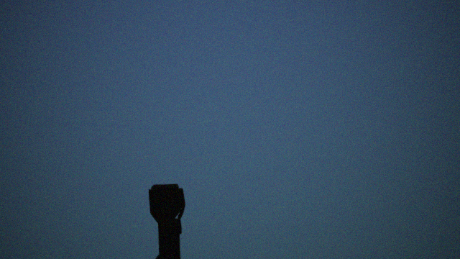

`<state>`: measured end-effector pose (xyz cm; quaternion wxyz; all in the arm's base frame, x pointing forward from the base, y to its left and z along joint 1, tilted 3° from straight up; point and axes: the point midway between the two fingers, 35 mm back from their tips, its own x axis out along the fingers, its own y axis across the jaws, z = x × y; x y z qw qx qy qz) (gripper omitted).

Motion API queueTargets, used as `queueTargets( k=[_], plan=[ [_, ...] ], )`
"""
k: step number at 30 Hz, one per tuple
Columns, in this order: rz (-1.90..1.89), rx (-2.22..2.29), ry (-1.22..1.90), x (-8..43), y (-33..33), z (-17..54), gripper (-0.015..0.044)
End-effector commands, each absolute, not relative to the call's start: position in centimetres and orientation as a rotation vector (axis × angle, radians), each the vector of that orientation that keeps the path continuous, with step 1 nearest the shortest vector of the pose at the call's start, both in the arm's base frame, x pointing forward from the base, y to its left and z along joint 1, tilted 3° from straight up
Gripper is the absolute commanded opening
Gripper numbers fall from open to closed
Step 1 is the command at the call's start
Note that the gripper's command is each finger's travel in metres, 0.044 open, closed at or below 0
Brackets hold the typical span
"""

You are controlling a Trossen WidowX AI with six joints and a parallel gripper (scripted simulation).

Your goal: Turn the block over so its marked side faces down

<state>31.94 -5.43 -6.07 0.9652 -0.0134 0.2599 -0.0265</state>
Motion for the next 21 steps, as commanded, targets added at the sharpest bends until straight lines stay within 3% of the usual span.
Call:
queueTargets(
  k=[1,16,21],
  plan=[
    [-0.05,-0.025,0.523,31.96,-5.38,-6.02,0.0053],
    [-0.05,-0.025,0.523,31.96,-5.38,-6.02,0.044],
    [-0.05,-0.025,0.523,31.96,-5.38,-6.02,0.044]
  ],
)
